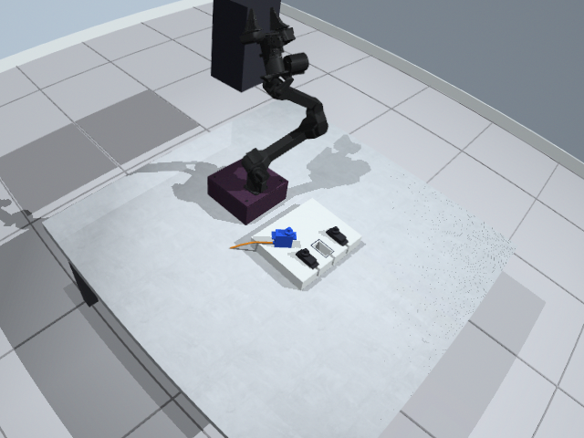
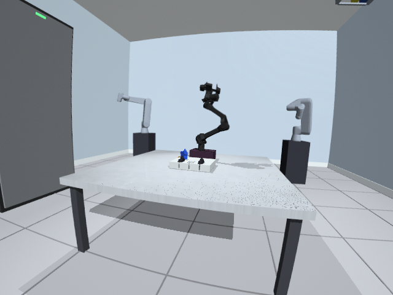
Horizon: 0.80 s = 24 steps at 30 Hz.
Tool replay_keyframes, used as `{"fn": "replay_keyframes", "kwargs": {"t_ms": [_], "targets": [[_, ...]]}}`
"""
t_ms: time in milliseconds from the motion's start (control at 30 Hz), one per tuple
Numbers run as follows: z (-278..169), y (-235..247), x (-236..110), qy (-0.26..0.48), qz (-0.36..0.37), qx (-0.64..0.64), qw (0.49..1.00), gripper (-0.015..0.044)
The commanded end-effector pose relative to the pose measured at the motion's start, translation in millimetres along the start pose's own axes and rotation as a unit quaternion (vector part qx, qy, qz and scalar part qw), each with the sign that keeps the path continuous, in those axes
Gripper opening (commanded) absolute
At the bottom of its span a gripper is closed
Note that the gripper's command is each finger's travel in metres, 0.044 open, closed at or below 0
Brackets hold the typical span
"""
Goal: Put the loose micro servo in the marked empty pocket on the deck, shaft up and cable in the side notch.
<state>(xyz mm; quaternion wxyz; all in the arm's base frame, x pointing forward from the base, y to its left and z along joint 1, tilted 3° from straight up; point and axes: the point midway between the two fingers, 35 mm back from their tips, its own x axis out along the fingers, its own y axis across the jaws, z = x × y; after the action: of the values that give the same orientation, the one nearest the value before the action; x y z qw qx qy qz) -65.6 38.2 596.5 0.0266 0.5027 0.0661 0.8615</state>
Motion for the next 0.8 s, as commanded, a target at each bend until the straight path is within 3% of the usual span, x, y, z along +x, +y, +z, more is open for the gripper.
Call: {"fn": "replay_keyframes", "kwargs": {"t_ms": [0,367,767], "targets": [[-13,37,1,0.018,0.062,0.046,0.997,0.0440],[-32,113,-13,0.064,0.187,0.144,0.970,0.0440],[-42,193,-51,0.138,0.318,0.253,0.903,0.0440]]}}
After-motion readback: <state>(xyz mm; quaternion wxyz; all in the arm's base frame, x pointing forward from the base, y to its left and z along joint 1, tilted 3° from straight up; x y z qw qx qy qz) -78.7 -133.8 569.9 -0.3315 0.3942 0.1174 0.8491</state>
